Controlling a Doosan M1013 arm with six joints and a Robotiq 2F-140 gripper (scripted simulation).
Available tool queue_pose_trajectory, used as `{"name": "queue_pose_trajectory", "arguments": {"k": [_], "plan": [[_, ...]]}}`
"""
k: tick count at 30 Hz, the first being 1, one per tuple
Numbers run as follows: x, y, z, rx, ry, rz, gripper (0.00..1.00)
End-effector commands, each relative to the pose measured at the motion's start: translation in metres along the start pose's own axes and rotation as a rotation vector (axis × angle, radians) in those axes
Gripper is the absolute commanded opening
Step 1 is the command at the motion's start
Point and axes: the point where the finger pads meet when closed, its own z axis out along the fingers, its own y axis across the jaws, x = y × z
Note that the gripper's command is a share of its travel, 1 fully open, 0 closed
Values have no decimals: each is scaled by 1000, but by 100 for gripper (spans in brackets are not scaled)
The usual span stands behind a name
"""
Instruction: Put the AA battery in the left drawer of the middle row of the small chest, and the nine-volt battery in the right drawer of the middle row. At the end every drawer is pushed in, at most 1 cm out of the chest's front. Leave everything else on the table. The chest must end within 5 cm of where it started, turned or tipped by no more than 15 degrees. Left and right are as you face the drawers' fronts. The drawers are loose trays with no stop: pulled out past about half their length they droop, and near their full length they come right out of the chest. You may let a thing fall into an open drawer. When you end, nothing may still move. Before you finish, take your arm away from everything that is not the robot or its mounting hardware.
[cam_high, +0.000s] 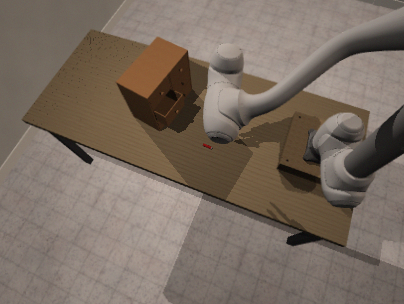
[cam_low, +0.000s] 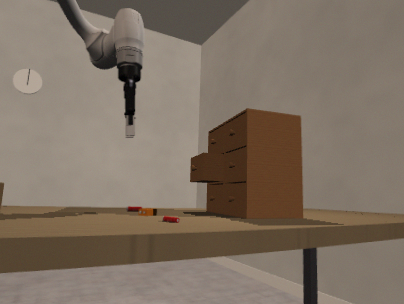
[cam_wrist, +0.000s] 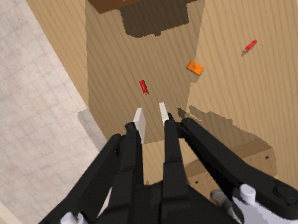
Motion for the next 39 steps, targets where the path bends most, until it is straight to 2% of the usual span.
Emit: {"name": "queue_pose_trajectory", "arguments": {"k": [1,9,28,35,39], "plan": [[-2,1,-1,-1,-33,0,20],[-5,1,-5,-1,-79,0,20],[-5,1,-5,-1,-82,4,20],[-4,0,-1,-4,-82,75,20],[-2,-1,7,-10,-82,223,20]]}}
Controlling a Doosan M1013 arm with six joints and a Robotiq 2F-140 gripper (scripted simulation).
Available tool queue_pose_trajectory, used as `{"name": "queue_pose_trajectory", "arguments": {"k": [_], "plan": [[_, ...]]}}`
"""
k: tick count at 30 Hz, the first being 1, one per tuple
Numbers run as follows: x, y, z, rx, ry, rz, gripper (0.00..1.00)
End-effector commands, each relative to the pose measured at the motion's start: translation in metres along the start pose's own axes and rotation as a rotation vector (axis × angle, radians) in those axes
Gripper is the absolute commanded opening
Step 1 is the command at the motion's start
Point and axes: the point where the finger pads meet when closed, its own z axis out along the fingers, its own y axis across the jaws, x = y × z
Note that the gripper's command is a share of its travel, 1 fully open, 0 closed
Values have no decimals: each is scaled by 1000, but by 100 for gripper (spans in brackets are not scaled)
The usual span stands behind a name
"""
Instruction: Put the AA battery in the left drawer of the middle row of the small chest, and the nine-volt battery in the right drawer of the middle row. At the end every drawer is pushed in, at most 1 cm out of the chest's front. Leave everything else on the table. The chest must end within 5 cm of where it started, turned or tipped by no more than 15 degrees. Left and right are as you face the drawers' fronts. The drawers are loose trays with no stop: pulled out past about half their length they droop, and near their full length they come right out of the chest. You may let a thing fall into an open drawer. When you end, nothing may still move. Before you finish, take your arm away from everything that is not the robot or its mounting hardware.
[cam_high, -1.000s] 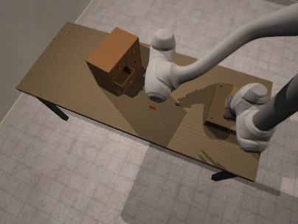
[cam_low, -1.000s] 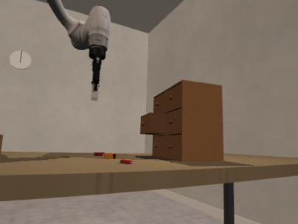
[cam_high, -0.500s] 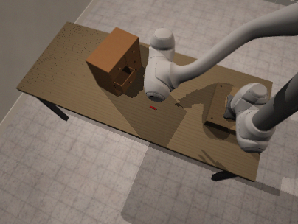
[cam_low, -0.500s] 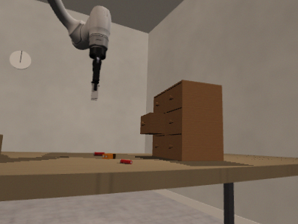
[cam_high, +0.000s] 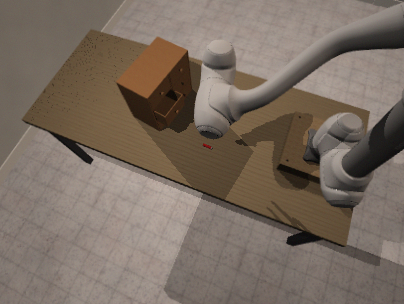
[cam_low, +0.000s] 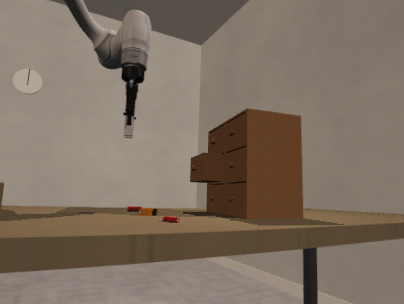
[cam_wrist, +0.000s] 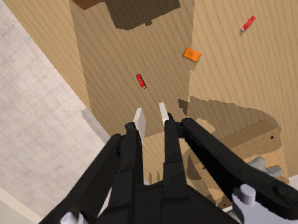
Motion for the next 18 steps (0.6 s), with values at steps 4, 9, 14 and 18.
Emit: {"name": "queue_pose_trajectory", "arguments": {"k": [4,9,14,18], "plan": [[6,-5,19,-1,1,349,20],[13,-10,43,4,-3,614,20],[17,-13,59,8,-9,869,20],[22,-18,82,15,-18,1051,20]]}}
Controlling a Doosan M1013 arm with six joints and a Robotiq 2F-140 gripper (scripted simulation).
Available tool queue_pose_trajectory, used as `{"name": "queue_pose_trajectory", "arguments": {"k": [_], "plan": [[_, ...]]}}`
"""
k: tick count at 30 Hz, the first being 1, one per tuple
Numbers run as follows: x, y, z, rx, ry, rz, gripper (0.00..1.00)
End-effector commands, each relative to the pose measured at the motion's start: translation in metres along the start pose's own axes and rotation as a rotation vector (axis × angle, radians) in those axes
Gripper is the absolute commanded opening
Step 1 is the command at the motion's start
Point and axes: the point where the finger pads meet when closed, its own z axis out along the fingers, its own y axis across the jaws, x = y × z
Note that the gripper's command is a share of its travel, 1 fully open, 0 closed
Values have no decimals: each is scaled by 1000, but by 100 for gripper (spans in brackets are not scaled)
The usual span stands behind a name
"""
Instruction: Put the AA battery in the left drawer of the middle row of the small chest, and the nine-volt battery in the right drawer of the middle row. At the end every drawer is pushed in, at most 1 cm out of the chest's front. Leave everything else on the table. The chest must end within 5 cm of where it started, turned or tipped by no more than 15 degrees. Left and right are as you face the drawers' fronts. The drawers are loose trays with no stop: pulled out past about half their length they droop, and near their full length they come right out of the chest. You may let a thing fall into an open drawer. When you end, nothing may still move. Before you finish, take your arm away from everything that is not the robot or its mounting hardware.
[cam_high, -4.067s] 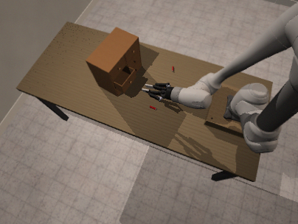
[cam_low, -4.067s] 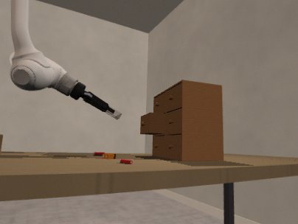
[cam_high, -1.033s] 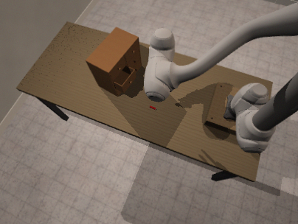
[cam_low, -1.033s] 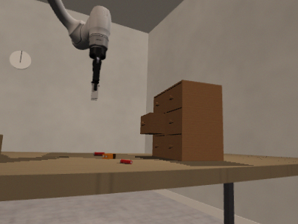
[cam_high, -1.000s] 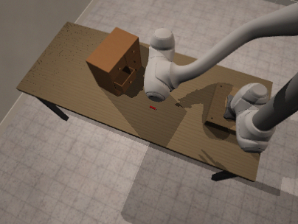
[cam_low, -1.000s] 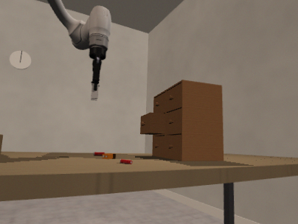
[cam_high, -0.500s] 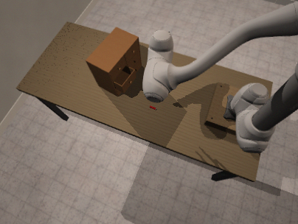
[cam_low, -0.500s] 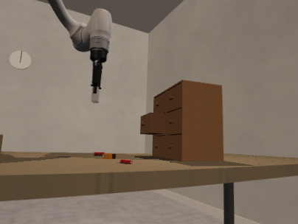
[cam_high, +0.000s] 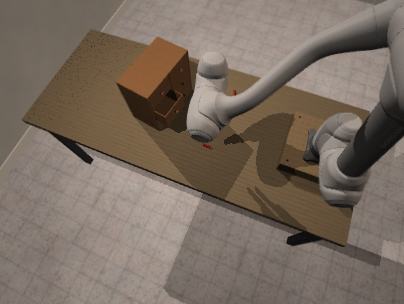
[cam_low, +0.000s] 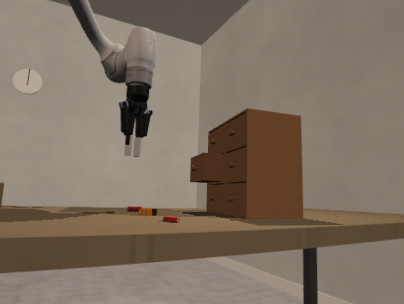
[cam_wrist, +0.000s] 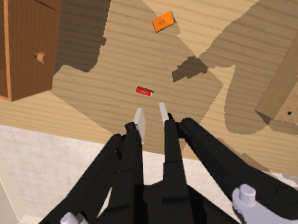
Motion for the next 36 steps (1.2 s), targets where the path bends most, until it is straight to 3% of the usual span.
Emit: {"name": "queue_pose_trajectory", "arguments": {"k": [1,10,12,13,19,27,29,30,36], "plan": [[1,-8,27,2,16,279,20],[2,-18,75,8,-9,745,20],[2,-18,75,8,-9,745,20],[2,-18,79,9,-15,899,20],[3,-21,98,10,-29,1187,20],[3,-22,105,11,-36,1599,20],[3,-22,105,11,-36,1599,20],[3,-22,105,13,-31,1748,20],[3,-22,105,24,2,2019,17]]}}
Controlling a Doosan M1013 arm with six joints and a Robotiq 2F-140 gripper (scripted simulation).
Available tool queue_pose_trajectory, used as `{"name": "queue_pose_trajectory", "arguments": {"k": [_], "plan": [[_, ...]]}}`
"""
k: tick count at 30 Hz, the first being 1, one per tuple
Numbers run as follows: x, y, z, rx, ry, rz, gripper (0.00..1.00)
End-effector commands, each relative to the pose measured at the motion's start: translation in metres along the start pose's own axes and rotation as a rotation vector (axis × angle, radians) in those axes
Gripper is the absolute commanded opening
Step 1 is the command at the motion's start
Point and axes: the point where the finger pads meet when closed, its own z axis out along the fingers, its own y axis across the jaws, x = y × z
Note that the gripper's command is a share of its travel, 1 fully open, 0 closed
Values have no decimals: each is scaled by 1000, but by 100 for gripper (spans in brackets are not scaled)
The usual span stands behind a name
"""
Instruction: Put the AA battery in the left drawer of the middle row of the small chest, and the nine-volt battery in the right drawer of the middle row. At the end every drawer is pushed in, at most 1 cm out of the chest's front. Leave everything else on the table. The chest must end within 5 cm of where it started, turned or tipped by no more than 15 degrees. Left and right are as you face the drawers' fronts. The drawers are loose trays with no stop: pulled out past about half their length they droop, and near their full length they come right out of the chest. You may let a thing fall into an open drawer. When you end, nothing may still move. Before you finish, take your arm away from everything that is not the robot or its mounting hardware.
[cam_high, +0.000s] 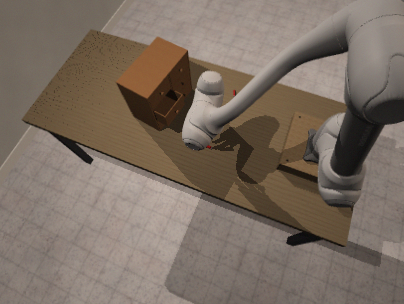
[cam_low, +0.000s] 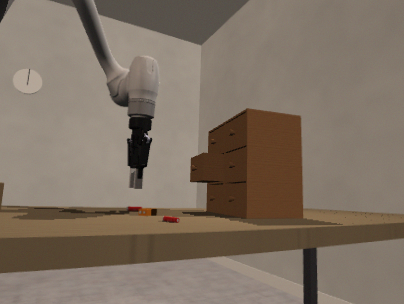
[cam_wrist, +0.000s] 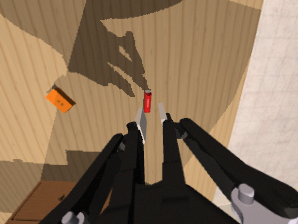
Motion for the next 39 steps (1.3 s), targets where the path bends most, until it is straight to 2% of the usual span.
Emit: {"name": "queue_pose_trajectory", "arguments": {"k": [1,3,18,27,39], "plan": [[0,0,0,79,16,267,17],[0,0,0,97,19,327,17],[0,0,0,97,19,327,17],[0,0,7,97,19,327,17],[1,-3,37,97,19,327,17]]}}
